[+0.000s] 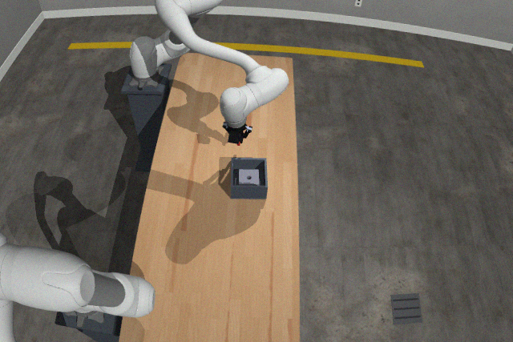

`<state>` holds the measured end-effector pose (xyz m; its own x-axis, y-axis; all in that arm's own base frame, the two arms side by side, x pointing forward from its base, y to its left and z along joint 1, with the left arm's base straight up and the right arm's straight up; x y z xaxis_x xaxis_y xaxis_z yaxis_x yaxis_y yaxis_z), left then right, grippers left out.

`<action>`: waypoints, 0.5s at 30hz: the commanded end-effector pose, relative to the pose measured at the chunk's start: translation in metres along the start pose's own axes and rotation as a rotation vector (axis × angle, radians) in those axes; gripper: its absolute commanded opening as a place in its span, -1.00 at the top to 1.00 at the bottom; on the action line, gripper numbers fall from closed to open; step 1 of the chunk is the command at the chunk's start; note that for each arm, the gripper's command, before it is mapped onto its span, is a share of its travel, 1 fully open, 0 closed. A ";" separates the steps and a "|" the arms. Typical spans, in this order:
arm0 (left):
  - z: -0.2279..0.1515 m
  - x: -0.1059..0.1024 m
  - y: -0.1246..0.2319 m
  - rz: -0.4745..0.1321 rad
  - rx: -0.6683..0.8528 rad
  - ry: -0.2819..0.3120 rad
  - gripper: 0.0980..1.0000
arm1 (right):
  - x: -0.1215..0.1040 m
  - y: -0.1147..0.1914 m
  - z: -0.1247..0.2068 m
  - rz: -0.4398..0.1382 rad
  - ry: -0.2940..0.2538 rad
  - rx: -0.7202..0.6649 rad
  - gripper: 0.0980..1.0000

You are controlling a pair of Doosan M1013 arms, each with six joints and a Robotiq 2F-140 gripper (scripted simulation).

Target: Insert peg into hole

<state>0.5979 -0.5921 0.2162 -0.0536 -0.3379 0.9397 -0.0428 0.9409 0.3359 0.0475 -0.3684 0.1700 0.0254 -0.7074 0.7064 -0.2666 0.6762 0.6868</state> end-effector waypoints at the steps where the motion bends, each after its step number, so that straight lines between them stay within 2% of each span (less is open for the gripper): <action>1: 0.004 0.000 0.004 0.001 0.000 -0.001 1.00 | 0.000 0.000 0.000 0.001 0.000 0.000 -1.00; 15: 0.034 -0.008 0.032 0.001 0.000 -0.001 1.00 | 0.000 0.000 0.000 0.001 0.000 0.000 -1.00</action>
<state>0.5690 -0.5655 0.2162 -0.0534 -0.3381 0.9396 -0.0427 0.9409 0.3361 0.0475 -0.3684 0.1700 0.0254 -0.7074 0.7064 -0.2666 0.6762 0.6868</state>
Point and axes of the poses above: on each arm, the point where the finger pads meet when closed, its own x axis back along the fingers, its own z axis across the jaws, y = z × x, the point moved 7 cm from there along x, back along the fingers, and after that the axes turned 11 degrees about x, right-handed, at the moved point
